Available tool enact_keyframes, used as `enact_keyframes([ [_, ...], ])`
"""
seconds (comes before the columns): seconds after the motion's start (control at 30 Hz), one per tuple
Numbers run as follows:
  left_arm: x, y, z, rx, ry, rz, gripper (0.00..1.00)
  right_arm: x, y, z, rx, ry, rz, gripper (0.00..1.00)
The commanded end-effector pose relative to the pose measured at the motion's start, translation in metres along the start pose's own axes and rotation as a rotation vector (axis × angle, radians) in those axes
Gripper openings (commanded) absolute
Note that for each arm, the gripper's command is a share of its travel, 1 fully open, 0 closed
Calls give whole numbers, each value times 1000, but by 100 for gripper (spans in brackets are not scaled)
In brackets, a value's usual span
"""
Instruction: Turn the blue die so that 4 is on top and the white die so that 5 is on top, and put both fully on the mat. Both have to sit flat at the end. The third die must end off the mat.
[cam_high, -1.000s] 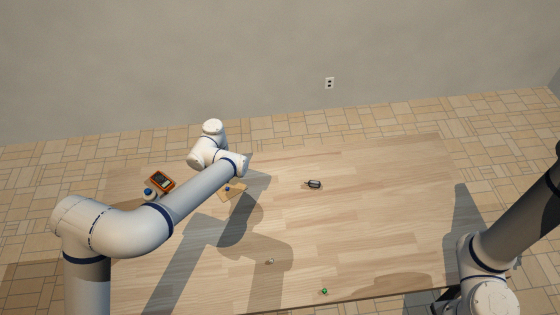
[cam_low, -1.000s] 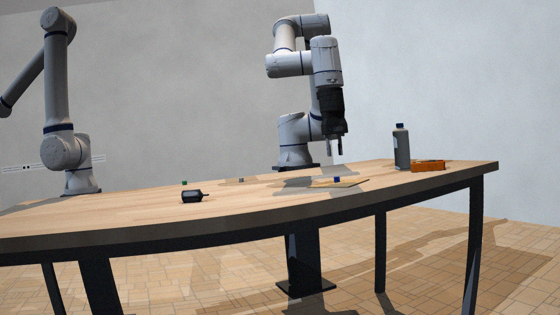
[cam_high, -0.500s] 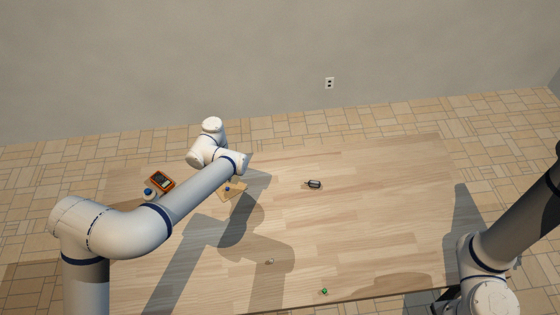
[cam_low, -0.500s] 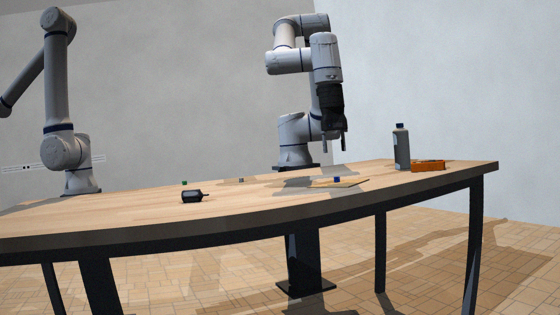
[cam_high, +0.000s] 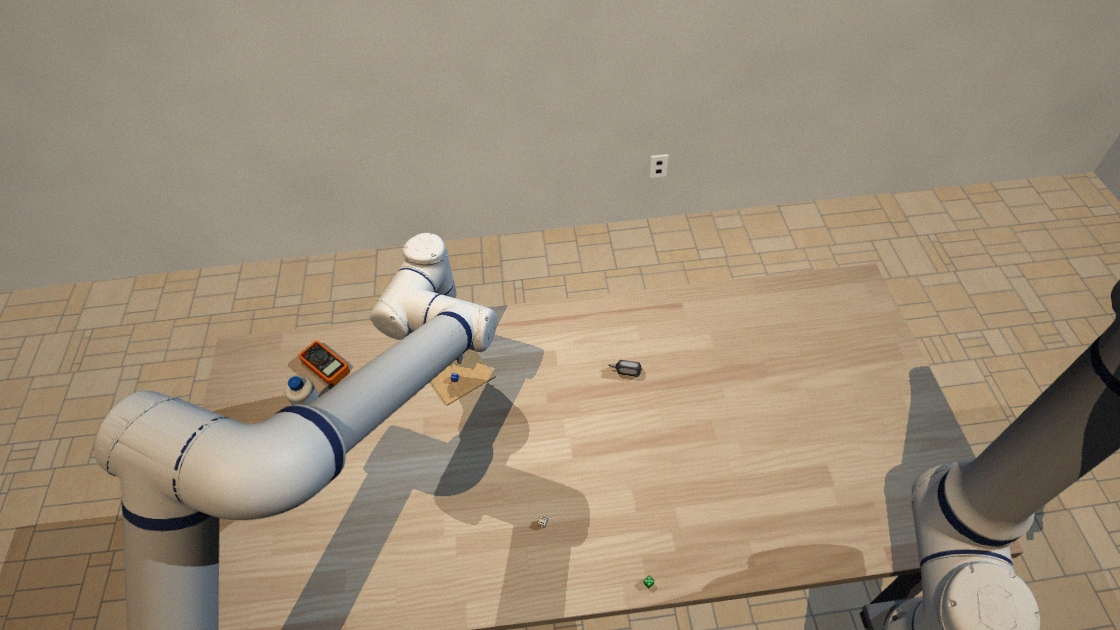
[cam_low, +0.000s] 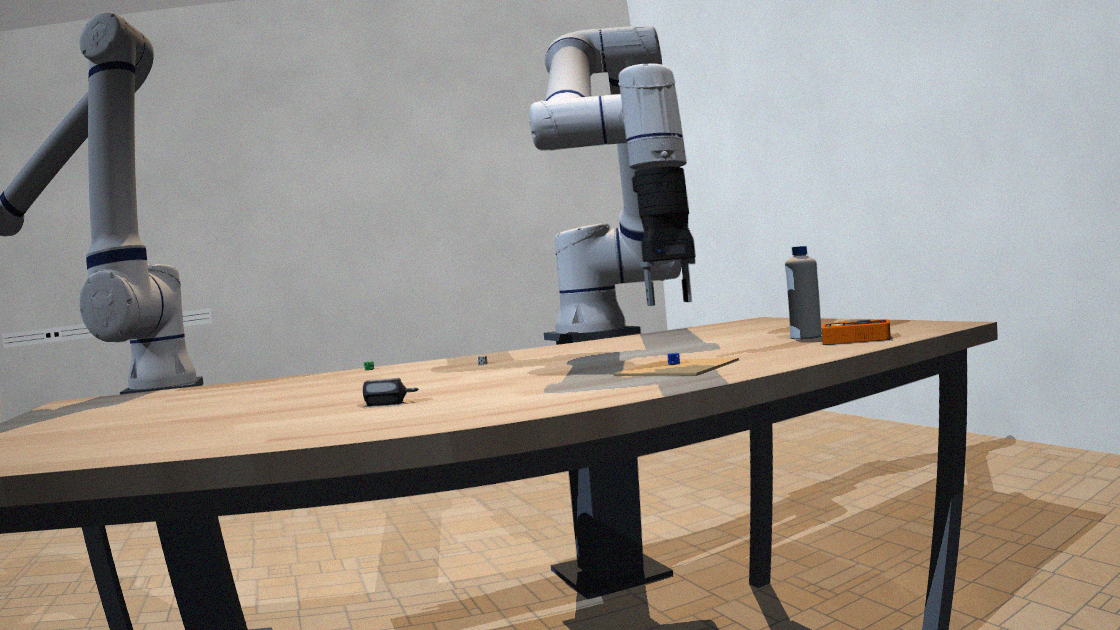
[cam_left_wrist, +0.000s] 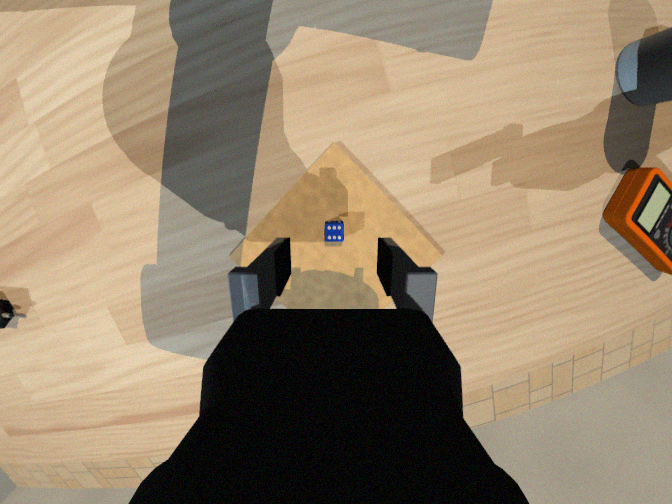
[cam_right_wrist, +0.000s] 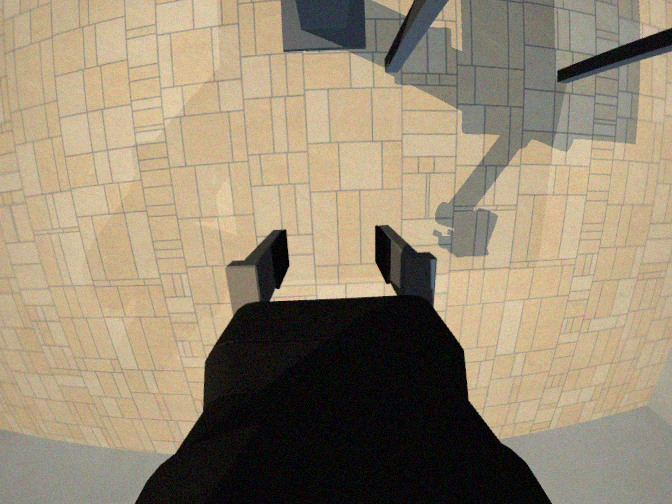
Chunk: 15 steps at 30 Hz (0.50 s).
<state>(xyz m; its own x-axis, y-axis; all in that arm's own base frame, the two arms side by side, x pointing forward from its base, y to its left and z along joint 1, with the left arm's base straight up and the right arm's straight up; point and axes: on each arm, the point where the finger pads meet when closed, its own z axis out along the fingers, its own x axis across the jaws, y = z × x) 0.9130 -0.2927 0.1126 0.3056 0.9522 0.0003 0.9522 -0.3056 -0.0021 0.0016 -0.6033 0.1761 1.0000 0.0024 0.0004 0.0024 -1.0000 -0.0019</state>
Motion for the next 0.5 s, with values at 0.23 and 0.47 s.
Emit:
enact_keyframes([
  [0.23, 0, 0, -1, -2, 0, 59, 100, 0, 1, -1, -2, 0, 0, 100],
  [0.47, 2, -2, 1, -2, 0, 216, 100, 0, 1, -1, -2, 0, 0, 100],
])
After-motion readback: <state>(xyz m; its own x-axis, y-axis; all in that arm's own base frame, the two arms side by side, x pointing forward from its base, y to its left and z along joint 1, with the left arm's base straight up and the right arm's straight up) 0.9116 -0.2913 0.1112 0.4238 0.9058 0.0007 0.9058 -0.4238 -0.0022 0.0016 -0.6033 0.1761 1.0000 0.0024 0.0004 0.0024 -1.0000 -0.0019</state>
